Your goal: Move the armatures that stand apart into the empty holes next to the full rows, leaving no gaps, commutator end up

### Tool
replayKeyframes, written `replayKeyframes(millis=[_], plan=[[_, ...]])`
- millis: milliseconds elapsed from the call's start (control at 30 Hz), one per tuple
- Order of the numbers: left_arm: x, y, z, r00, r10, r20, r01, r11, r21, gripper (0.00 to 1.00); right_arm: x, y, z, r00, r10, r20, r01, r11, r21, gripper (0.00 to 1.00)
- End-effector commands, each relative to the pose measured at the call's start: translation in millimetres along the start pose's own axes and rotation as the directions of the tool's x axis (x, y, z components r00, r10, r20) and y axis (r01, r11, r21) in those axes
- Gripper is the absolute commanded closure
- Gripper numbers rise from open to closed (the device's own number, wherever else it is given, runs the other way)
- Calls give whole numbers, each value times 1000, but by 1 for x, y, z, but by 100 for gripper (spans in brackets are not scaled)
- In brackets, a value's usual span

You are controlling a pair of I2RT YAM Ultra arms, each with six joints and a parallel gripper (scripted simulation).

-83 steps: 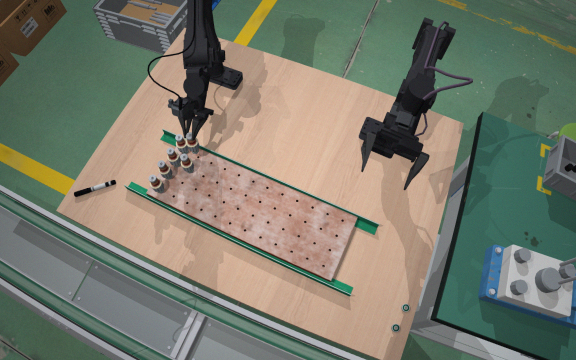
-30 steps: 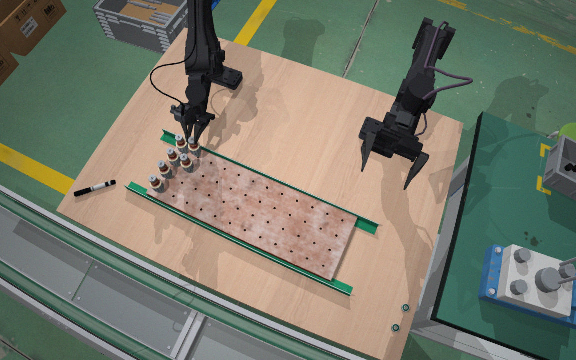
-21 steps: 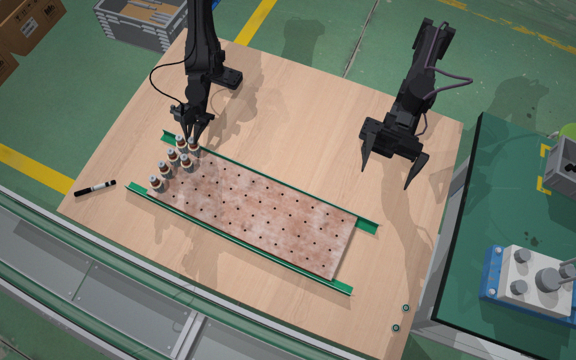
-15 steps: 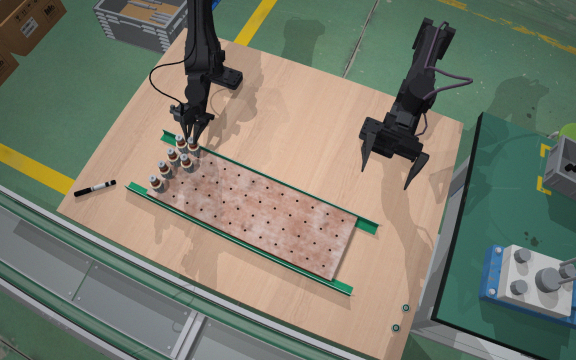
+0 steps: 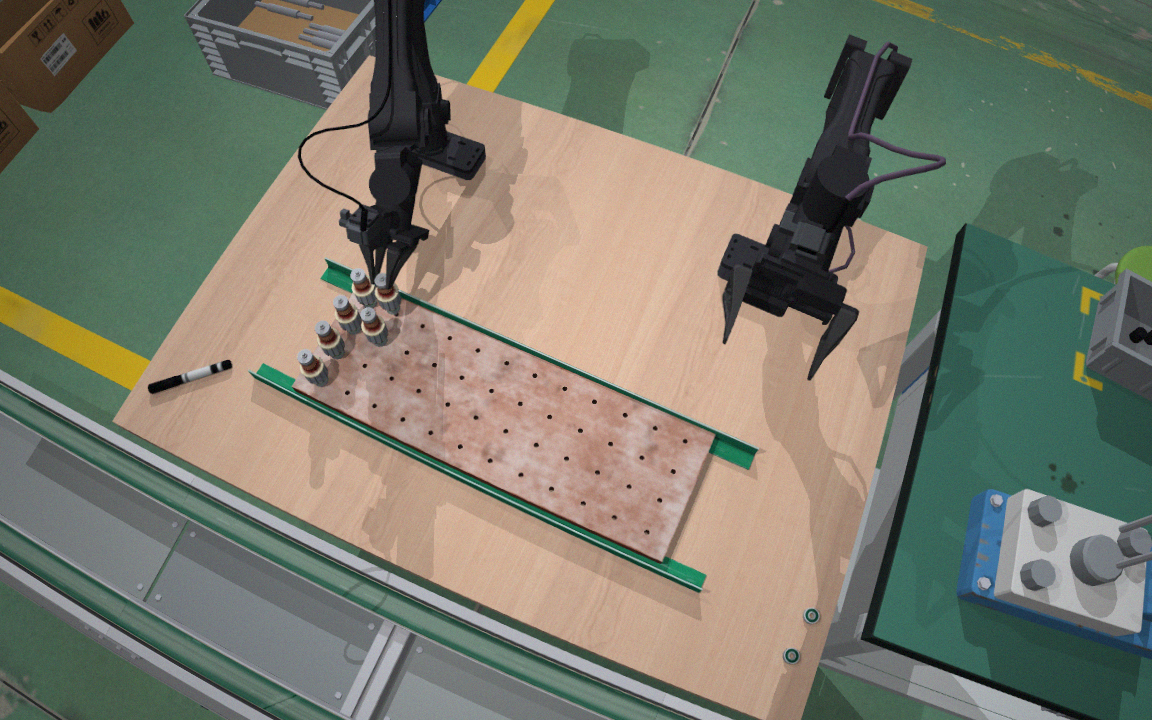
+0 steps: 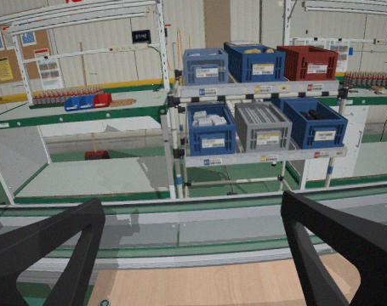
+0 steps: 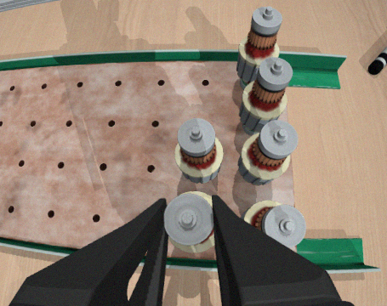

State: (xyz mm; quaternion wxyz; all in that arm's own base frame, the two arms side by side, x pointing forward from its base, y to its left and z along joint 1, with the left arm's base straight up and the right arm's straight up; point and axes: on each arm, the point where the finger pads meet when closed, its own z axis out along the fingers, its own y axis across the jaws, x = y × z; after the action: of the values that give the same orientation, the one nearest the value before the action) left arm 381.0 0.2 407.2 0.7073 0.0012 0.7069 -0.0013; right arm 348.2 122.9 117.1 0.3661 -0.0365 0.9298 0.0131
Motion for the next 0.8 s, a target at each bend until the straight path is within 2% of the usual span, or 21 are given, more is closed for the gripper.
replayKeyframes(millis=[0,767], plan=[[-17,-4,-1,1000,3,28,-4,1000,15,0,-36,9,-17,990,28,136,-23,999,-32,99],[-17,-4,-1,1000,3,28,-4,1000,15,0,-20,0,5,994,25,105,-25,1000,-5,99]])
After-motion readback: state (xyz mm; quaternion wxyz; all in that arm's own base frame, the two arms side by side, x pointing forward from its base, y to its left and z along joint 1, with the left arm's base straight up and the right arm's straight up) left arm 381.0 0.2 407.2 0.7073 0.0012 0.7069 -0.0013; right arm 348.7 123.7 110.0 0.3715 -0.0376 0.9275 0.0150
